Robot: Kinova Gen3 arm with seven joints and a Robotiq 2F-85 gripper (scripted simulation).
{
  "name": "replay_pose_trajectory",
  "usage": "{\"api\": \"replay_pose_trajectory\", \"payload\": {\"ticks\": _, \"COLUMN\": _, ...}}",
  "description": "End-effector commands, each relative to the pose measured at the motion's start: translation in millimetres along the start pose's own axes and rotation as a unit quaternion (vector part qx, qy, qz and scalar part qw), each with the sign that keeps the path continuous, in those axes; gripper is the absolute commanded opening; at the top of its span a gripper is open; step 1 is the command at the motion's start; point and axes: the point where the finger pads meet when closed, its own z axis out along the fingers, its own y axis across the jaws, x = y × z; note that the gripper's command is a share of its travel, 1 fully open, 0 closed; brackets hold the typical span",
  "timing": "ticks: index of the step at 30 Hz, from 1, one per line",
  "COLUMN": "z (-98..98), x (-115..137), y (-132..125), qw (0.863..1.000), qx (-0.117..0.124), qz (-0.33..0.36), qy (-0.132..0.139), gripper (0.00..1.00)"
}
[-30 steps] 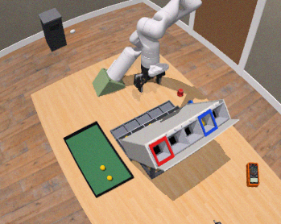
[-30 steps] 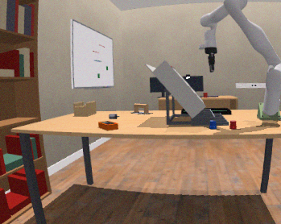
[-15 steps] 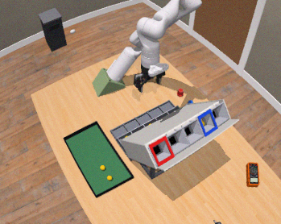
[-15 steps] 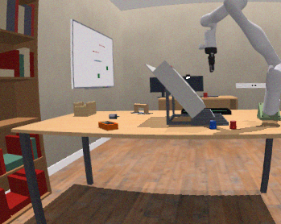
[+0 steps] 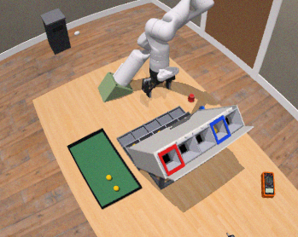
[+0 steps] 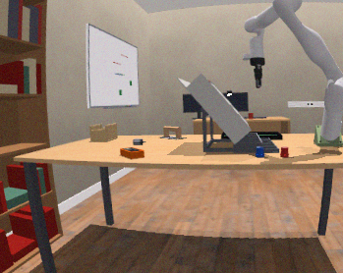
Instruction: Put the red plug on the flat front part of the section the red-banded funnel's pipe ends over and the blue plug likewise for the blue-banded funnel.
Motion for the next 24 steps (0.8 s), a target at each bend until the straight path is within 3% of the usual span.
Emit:
{"api": "replay_pose_trajectory", "payload": {"ticks": 1, "z": -0.7, "x": 0.1, "y": 0.2, "qw": 1.0, "qx": -0.001, "qz": 0.0, "qy": 0.001, "gripper": 1.0}}
{"api": "replay_pose_trajectory", "payload": {"ticks": 2, "z": -0.7, "x": 0.1, "y": 0.2, "qw": 1.0, "qx": -0.001, "qz": 0.0, "qy": 0.001, "gripper": 1.0}}
{"api": "replay_pose_trajectory", "payload": {"ticks": 3, "z": -0.7, "x": 0.1, "y": 0.2, "qw": 1.0, "qx": -0.001, "qz": 0.0, "qy": 0.001, "gripper": 0.5}}
{"api": "replay_pose_trajectory", "payload": {"ticks": 24, "z": -0.6, "x": 0.1, "y": 0.2, "qw": 1.0, "qx": -0.001, "qz": 0.0, "qy": 0.001, "gripper": 0.5}}
